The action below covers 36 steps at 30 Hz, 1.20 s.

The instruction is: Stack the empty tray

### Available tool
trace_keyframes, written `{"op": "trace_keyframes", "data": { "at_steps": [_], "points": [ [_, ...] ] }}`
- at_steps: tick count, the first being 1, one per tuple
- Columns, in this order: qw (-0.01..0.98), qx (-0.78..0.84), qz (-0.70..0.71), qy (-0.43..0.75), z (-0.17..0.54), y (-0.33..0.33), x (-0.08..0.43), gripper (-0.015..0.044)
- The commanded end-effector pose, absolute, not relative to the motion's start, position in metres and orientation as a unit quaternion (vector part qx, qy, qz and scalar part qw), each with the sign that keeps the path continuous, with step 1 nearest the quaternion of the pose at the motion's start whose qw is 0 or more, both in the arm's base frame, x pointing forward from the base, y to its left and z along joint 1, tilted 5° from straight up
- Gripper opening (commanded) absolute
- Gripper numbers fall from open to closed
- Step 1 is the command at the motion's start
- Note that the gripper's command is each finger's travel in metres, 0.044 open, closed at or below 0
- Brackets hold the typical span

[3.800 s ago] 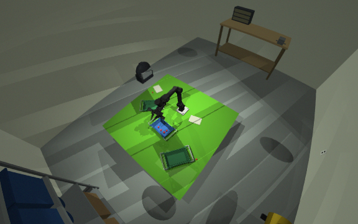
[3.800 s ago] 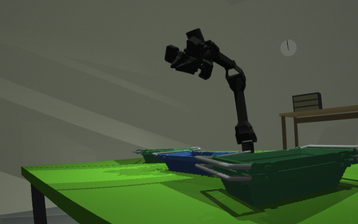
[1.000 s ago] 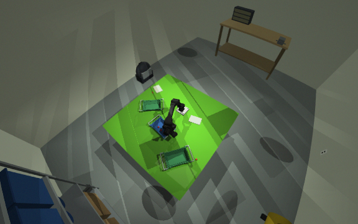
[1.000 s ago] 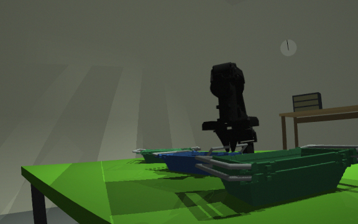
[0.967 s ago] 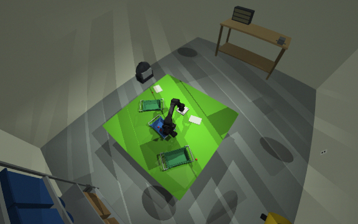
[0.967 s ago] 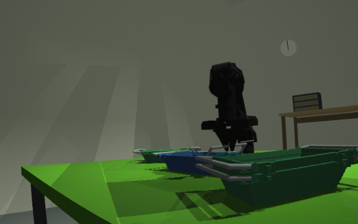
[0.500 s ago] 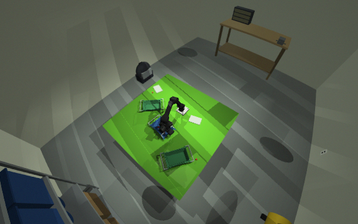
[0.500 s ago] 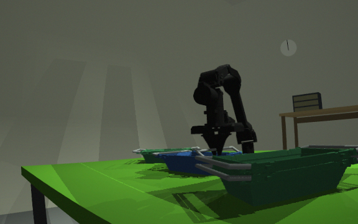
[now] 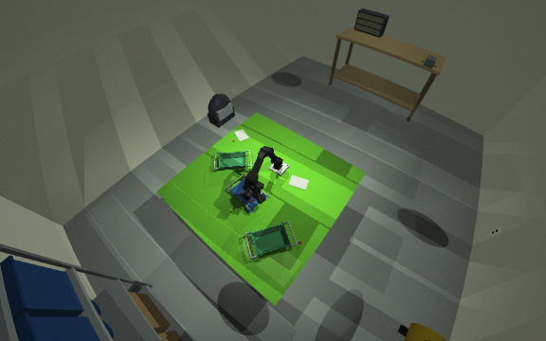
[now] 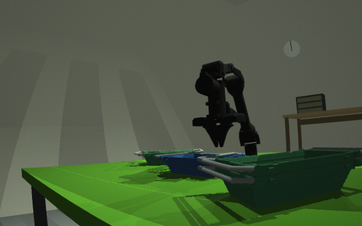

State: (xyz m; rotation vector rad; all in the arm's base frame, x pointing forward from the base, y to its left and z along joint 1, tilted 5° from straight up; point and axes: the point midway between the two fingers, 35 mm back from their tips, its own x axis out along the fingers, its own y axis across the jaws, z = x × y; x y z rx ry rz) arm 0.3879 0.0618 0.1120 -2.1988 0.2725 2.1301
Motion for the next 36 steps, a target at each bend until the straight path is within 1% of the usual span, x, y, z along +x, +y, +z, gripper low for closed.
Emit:
{"op": "trace_keyframes", "data": {
  "at_steps": [1, 28, 31, 36],
  "points": [
    [0.034, -0.715, 0.693, 0.089, 0.112, 0.062, 0.388, 0.0081],
    [0.034, -0.715, 0.692, 0.088, 0.114, 0.062, 0.388, 0.0081],
    [0.034, -0.719, 0.689, 0.087, 0.131, 0.064, 0.389, 0.0081],
    [0.035, -0.730, 0.678, 0.082, 0.184, 0.067, 0.385, 0.0081]
  ]
}}
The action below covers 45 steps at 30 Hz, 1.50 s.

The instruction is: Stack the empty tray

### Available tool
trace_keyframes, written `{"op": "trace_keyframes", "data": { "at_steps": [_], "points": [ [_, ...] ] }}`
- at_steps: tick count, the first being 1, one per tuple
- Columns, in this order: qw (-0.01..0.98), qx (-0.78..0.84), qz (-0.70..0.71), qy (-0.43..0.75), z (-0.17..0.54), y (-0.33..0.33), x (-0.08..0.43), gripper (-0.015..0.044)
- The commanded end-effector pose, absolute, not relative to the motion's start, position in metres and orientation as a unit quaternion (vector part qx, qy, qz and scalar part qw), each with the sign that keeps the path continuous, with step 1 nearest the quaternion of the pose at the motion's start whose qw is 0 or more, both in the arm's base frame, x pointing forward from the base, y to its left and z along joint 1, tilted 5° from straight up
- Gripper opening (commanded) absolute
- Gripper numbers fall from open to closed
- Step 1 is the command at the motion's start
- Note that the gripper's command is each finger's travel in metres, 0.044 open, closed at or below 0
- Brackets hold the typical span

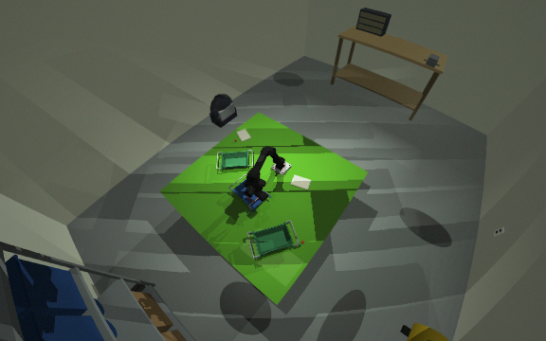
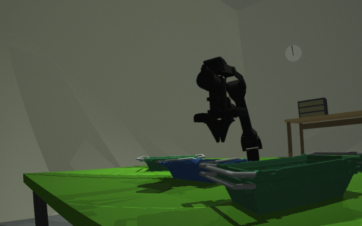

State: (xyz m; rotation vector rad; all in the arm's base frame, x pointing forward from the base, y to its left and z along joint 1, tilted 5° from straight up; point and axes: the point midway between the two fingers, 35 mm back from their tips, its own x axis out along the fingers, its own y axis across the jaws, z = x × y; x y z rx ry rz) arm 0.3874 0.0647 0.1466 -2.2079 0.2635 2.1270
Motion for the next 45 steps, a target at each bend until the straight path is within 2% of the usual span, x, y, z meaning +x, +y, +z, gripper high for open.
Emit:
{"op": "trace_keyframes", "data": {
  "at_steps": [1, 2, 3, 4, 12, 17, 31, 41, 45],
  "points": [
    [0.035, -0.731, 0.676, 0.081, 0.192, 0.068, 0.384, 0.0081],
    [0.035, -0.732, 0.675, 0.081, 0.197, 0.068, 0.383, 0.0081],
    [0.040, -0.722, 0.685, 0.090, 0.165, 0.065, 0.387, 0.0081],
    [0.061, -0.720, 0.682, 0.110, 0.164, 0.060, 0.388, 0.0081],
    [0.384, -0.611, 0.554, 0.415, 0.157, -0.019, 0.390, 0.0081],
    [0.535, -0.481, 0.418, 0.554, 0.152, -0.062, 0.384, 0.0081],
    [0.688, -0.203, 0.135, 0.684, 0.145, -0.128, 0.365, 0.0081],
    [0.715, 0.019, -0.086, 0.694, 0.139, -0.172, 0.345, 0.0081],
    [0.714, 0.030, -0.096, 0.693, 0.139, -0.174, 0.343, 0.0081]
  ]
}}
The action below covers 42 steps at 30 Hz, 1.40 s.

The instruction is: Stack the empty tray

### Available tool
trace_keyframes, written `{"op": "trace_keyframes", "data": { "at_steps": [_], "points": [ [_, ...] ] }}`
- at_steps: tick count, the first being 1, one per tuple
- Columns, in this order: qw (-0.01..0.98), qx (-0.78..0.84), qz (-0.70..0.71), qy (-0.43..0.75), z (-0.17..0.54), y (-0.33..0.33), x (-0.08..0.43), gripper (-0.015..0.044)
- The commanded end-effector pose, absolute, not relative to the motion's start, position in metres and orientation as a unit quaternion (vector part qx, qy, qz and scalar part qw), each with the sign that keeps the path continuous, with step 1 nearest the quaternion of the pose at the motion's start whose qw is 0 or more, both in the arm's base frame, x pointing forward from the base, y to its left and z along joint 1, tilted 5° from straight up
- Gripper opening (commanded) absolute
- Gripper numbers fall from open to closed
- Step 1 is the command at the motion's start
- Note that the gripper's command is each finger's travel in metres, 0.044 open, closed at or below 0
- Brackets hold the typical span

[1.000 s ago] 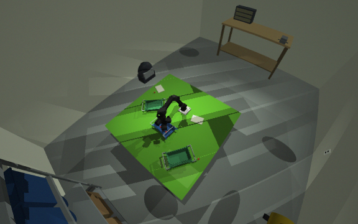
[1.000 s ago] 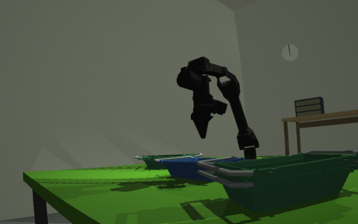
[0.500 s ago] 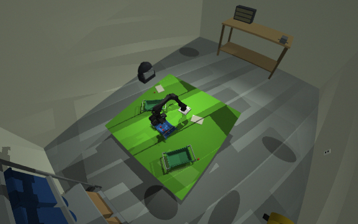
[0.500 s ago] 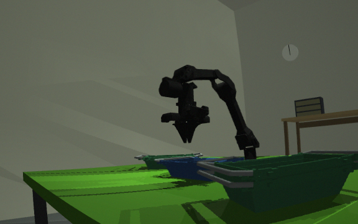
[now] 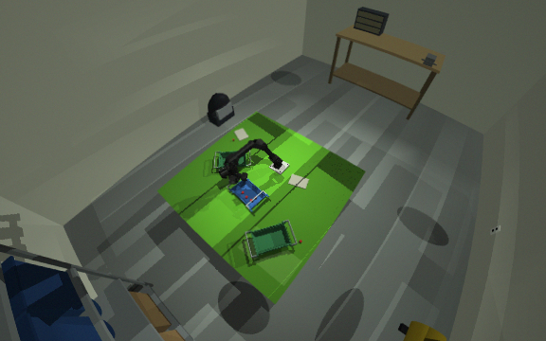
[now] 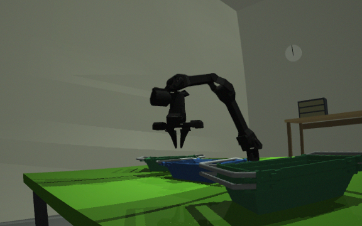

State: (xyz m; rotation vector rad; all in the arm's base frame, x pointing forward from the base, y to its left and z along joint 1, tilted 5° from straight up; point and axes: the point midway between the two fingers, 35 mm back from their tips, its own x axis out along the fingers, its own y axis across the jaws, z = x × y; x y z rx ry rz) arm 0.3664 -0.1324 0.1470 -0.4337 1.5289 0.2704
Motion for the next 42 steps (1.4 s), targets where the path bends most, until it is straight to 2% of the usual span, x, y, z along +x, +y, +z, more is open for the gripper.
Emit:
{"op": "trace_keyframes", "data": {
  "at_steps": [1, 17, 34, 42],
  "points": [
    [0.714, 0.030, -0.096, 0.693, 0.139, -0.174, 0.343, 0.0081],
    [0.714, 0.030, -0.096, 0.693, 0.137, -0.174, 0.344, 0.0081],
    [0.714, 0.029, -0.097, 0.693, 0.081, -0.180, 0.345, 0.0081],
    [0.714, 0.030, -0.097, 0.693, 0.083, -0.178, 0.345, 0.0081]
  ]
}}
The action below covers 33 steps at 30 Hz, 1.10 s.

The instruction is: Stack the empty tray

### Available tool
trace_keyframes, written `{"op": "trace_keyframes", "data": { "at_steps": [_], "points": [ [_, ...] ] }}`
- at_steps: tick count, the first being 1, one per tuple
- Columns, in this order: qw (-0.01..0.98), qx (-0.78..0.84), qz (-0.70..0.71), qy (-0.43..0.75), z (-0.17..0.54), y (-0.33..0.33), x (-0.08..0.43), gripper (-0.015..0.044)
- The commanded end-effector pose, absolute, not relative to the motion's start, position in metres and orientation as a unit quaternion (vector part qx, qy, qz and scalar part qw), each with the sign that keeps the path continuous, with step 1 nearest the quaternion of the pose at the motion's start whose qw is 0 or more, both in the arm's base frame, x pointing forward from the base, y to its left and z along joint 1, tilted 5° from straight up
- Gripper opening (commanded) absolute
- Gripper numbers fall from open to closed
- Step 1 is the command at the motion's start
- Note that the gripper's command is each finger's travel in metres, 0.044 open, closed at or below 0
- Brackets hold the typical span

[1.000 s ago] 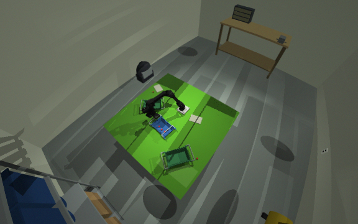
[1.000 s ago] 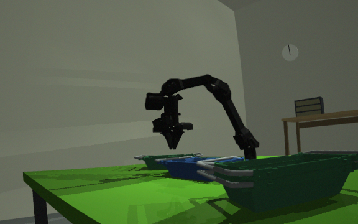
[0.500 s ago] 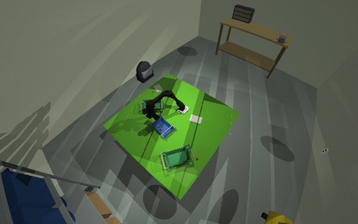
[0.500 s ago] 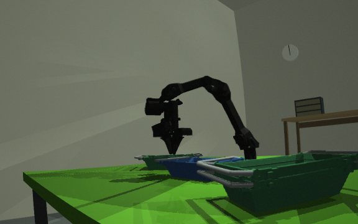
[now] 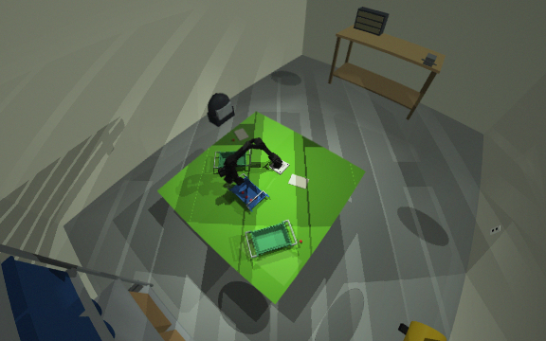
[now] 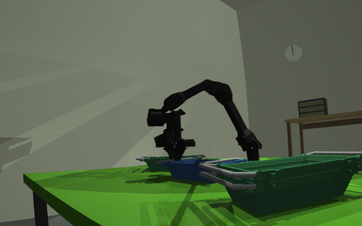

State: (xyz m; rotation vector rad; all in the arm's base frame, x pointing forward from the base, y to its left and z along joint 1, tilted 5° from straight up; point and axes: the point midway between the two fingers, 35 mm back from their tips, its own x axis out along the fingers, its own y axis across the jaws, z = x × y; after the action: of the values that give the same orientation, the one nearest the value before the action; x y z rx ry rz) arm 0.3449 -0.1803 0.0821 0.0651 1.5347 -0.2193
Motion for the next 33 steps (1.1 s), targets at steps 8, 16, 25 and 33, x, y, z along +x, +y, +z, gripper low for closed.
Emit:
{"op": "trace_keyframes", "data": {
  "at_steps": [8, 16, 25, 33],
  "points": [
    [0.714, 0.030, -0.096, 0.693, 0.106, -0.159, 0.347, 0.0081],
    [0.714, 0.031, -0.095, 0.693, 0.111, -0.139, 0.351, 0.0081],
    [0.714, 0.032, -0.094, 0.693, 0.092, -0.108, 0.357, 0.0081],
    [0.714, 0.032, -0.094, 0.693, 0.095, -0.105, 0.359, 0.0081]
  ]
}}
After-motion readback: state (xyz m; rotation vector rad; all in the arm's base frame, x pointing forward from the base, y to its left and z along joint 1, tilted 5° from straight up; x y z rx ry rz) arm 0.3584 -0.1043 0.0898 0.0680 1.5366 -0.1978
